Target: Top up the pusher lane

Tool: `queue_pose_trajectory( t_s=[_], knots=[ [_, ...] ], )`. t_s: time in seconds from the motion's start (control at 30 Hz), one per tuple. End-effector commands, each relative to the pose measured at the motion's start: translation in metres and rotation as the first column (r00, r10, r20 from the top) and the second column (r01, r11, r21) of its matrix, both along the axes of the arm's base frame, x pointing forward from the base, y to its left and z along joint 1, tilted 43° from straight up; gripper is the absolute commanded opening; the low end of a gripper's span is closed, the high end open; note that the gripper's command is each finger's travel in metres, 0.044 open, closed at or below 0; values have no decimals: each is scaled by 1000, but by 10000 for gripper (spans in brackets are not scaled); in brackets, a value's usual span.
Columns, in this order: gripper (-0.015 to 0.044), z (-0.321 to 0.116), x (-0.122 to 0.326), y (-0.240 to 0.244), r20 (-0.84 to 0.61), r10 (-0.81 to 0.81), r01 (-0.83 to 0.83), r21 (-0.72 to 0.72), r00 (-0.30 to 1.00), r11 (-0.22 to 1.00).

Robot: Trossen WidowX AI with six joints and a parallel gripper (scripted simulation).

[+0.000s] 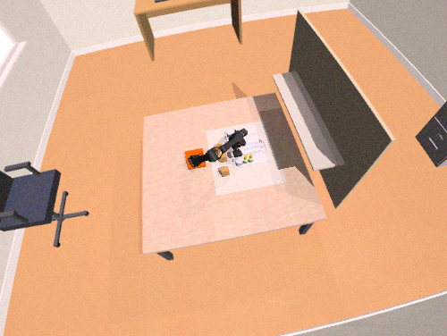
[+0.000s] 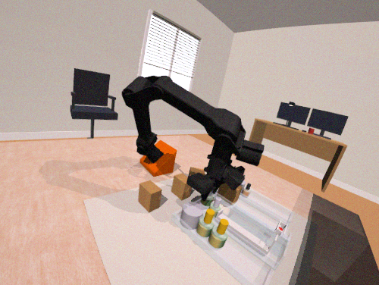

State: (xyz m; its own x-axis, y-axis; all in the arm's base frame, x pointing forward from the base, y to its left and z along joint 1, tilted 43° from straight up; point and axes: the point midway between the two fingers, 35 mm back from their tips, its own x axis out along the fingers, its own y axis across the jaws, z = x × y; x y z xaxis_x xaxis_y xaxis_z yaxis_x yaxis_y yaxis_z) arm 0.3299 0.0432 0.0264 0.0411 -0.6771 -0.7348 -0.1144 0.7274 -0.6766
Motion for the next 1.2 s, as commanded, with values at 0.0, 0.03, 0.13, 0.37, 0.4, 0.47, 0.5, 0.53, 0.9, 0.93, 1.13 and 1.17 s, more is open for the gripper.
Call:
queue_pose_trajectory(
  t_s=[0.0, 0.03, 0.13, 0.37, 0.4, 0.47, 0.5, 0.53, 0.9, 0.93, 1.13, 1.17],
  knots=[
    [0, -1, 6, -2, 26, 3, -3, -3, 1000, 1000],
    [0, -1, 6, -2, 26, 3, -3, -3, 1000, 1000],
    [0, -2, 6, -3, 26, 3, -3, -3, 1000, 1000],
    [0, -3, 6, -4, 26, 3, -3, -3, 1000, 1000],
    [0, -3, 6, -5, 26, 3, -3, -3, 1000, 1000],
    [0, -4, 6, -5, 26, 3, -3, -3, 1000, 1000],
    [0, -4, 6, -5, 26, 3, -3, -3, 1000, 1000],
    [0, -4, 6, -5, 26, 3, -3, -3, 1000, 1000],
    [0, -6, 6, -8, 26, 3, -3, -3, 1000, 1000],
    [0, -6, 6, -8, 26, 3, -3, -3, 1000, 1000],
    [0, -7, 6, -10, 26, 3, -3, -3, 1000, 1000],
    [0, -7, 6, -10, 26, 3, -3, -3, 1000, 1000]
  ],
)
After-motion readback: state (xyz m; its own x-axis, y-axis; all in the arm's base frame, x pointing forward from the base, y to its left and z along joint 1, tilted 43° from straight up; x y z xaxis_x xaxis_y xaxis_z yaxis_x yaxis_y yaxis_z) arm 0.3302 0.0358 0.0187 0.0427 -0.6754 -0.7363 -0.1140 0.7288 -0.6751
